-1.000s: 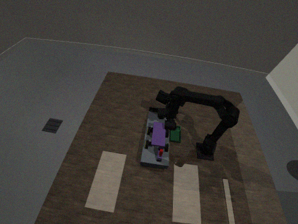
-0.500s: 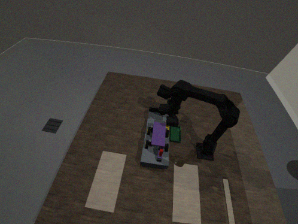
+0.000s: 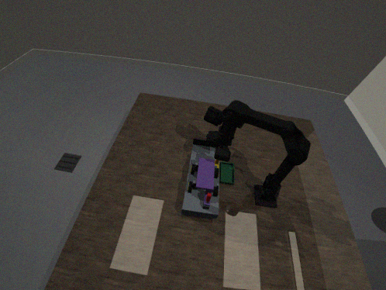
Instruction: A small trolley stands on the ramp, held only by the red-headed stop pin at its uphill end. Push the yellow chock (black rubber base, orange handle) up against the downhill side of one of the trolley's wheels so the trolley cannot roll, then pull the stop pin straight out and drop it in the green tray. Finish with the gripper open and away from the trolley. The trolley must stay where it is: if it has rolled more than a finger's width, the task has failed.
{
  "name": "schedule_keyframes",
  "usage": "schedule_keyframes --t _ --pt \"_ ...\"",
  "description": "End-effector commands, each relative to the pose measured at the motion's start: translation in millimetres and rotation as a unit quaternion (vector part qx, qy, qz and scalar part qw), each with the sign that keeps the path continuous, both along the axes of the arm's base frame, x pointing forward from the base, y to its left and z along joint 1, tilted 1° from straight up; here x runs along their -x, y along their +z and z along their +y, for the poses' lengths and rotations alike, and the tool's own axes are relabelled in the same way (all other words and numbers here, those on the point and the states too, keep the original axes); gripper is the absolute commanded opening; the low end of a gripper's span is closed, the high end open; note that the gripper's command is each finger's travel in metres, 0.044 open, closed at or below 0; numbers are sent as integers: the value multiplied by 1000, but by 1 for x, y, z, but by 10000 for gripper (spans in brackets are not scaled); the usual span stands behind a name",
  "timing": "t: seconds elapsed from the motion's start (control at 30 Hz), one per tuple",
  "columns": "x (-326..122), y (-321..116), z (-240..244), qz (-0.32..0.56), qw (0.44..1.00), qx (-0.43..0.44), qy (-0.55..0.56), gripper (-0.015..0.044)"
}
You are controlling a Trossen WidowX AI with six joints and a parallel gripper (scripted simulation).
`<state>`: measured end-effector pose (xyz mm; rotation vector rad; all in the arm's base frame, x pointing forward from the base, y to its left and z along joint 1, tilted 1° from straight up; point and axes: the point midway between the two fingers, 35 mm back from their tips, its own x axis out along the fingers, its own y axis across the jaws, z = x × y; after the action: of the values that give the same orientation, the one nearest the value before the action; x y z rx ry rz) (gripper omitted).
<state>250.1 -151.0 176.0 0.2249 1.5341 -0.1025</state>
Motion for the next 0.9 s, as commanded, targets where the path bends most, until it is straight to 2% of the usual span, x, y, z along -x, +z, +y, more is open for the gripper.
schedule_keyframes --t 0.0,0.1,0.27,0.43,0.87 --pt "-9 11 1 -24 998 17 -63 190" --pt "-21 21 8 -47 992 14 -118 190" --pt "-27 26 27 -47 995 35 -76 190" --pt "-33 29 39 -46 991 20 -125 190" --pt "-52 38 96 -13 936 -54 -348 190"
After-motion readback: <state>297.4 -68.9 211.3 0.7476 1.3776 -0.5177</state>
